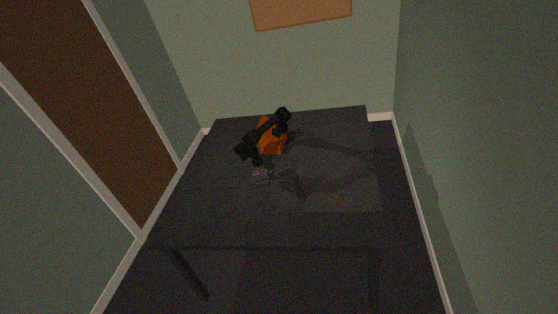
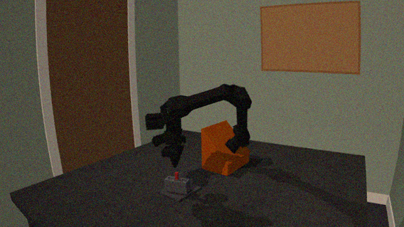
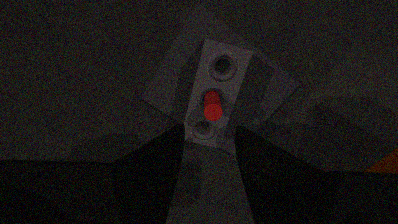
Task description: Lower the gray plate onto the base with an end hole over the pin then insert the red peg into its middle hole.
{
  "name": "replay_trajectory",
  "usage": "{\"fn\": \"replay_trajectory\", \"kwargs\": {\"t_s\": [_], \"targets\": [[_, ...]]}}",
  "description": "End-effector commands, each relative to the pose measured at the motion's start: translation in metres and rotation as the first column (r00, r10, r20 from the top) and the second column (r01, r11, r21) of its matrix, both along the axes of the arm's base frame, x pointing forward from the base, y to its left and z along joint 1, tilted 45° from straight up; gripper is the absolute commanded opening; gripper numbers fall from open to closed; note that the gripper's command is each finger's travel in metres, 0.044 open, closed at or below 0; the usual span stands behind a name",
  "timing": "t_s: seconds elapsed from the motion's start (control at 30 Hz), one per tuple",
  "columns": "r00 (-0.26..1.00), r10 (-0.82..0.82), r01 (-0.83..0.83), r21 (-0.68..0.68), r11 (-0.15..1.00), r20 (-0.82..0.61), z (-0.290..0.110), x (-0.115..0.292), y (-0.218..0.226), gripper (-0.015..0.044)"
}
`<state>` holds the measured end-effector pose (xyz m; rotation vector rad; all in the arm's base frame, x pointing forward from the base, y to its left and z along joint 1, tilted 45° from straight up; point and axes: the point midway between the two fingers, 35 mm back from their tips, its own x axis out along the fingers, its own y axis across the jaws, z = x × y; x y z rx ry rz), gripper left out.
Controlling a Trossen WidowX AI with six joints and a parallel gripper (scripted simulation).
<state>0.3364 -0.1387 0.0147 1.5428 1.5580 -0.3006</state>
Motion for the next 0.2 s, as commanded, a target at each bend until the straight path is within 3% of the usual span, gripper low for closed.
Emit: {"fn": "replay_trajectory", "kwargs": {"t_s": [0.0,0.17], "targets": [[1.000,0.006,-0.006,-0.002,1.000,0.000,0.0018,-0.0005,-0.0018,0.0150],[1.000,0.006,-0.006,-0.002,1.000,0.000,0.0049,-0.0007,-0.0044,0.0150]]}}
